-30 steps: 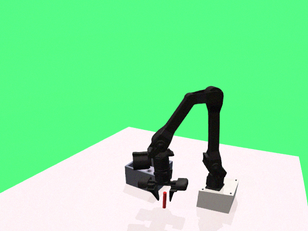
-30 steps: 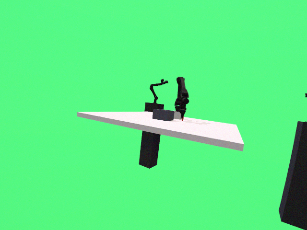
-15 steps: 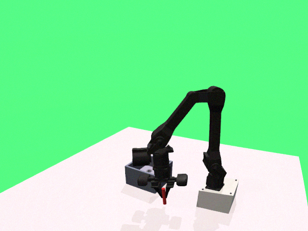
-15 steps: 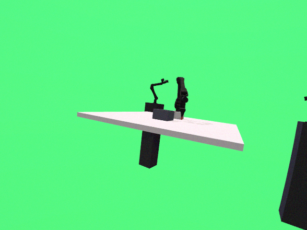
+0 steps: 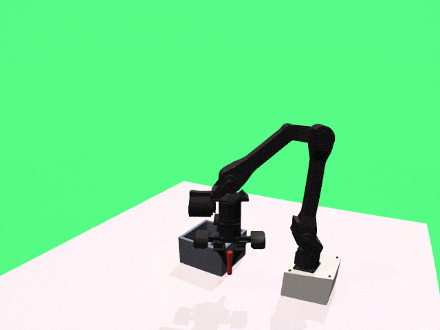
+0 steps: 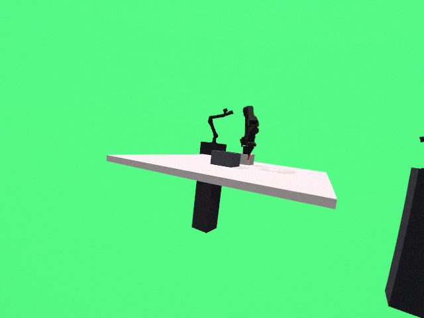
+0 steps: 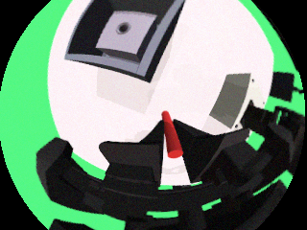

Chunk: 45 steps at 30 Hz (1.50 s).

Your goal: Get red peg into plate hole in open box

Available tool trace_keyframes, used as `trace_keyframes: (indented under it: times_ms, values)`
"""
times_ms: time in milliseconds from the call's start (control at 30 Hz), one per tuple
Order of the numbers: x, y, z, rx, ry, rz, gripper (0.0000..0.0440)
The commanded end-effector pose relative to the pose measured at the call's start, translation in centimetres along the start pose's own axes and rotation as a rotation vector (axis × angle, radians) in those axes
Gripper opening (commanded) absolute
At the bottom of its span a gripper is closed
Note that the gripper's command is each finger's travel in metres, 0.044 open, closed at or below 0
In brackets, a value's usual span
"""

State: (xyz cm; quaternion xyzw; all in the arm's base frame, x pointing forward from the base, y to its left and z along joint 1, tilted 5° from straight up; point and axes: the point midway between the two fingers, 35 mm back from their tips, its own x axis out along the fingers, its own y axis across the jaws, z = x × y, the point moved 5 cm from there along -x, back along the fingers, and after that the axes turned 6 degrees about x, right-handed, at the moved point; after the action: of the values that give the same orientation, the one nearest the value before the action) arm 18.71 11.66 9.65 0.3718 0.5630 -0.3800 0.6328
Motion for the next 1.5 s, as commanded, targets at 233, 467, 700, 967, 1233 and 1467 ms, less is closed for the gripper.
trace_keyframes:
  times_ms: [233, 467, 700, 967, 1233, 1467]
  values:
    - [-3.6, 1.9, 2.2, -0.06, -0.053, 0.078, 0.0004]
    - [-5.4, 3.4, 4.3, -0.068, -0.083, 0.115, 0.0]
    - [-5.9, 4.3, 6.9, -0.047, -0.098, 0.126, 0.0]
    - [-5.8, 5.2, 9.9, -0.008, -0.106, 0.135, 0.0]
    - [-5.0, 5.9, 12.6, 0.031, -0.106, 0.139, 0.0002]
    - [-4.0, 6.4, 14.3, 0.055, -0.09, 0.133, 0.0009]
